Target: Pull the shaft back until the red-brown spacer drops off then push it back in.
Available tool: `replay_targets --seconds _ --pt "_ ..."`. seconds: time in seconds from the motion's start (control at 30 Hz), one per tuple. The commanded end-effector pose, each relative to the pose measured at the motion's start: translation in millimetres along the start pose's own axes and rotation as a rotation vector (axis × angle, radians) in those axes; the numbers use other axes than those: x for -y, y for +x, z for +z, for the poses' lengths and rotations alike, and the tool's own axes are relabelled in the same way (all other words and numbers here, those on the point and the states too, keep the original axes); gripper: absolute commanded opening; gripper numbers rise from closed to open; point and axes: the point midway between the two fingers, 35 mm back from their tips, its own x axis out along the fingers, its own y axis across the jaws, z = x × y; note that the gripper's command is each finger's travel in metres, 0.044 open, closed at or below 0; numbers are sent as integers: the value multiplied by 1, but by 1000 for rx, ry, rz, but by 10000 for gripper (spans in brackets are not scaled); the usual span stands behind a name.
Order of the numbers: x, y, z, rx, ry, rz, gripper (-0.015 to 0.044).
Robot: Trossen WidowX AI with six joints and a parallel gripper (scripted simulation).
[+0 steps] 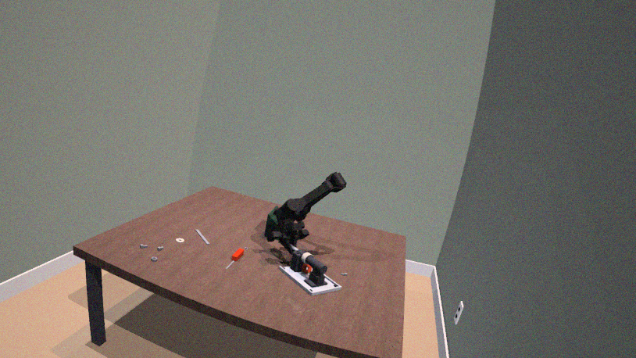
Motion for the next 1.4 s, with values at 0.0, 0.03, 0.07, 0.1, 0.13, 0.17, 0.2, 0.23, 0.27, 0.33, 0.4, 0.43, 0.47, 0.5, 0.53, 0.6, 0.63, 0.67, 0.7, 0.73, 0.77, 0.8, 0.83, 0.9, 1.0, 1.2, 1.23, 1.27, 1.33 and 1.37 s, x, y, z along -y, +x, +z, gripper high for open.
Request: replay_targets --seconds 0.0,0.03,0.07,0.1,0.13,0.17,0.2,0.23,0.27,0.33,0.4,0.43,0.47,0.5,0.53,0.6,0.63,0.67,0.7,0.73,0.77,0.8,0.83,0.9,1.0,1.2,1.23,1.27,1.33,1.37 --pt "-1 2 3 1 -2 8 0" --pt "-1 2 3 1 -2 8 0" --pt "-1 2 3 1 -2 8 0" --pt "-1 3 3 1 -2 8 0" --pt "-1 3 4 1 -2 8 0" --pt "-1 3 4 1 -2 8 0" --pt "-1 3 4 1 -2 8 0" --pt "-1 4 4 1 -2 8 0" --pt "-1 4 5 1 -2 8 0" --pt "-1 4 5 1 -2 8 0" --pt "-1 5 6 1 -2 8 0" --pt "-1 5 6 1 -2 8 0" --pt "-1 5 6 1 -2 8 0" --pt "-1 6 6 2 -2 8 0" --pt "-1 6 7 2 -2 8 0" --pt "-1 6 7 2 -3 8 0" --pt "-2 7 7 2 -3 8 0" --pt "-2 7 8 2 -3 8 0" --pt "-2 7 8 2 -3 8 0" --pt "-2 7 8 2 -3 8 0" --pt "-2 8 9 2 -3 8 0" --pt "-2 8 9 2 -3 8 0" --pt "-2 8 9 2 -3 8 0" --pt "-2 9 10 2 -3 8 0" --pt "-2 9 10 2 -3 8 0" --pt "-2 11 12 2 -3 8 0" --pt "-2 11 12 2 -3 8 0" --pt "-2 11 12 2 -3 8 0" --pt "-2 12 13 2 -3 8 0" --pt "-2 12 13 2 -3 8 0"
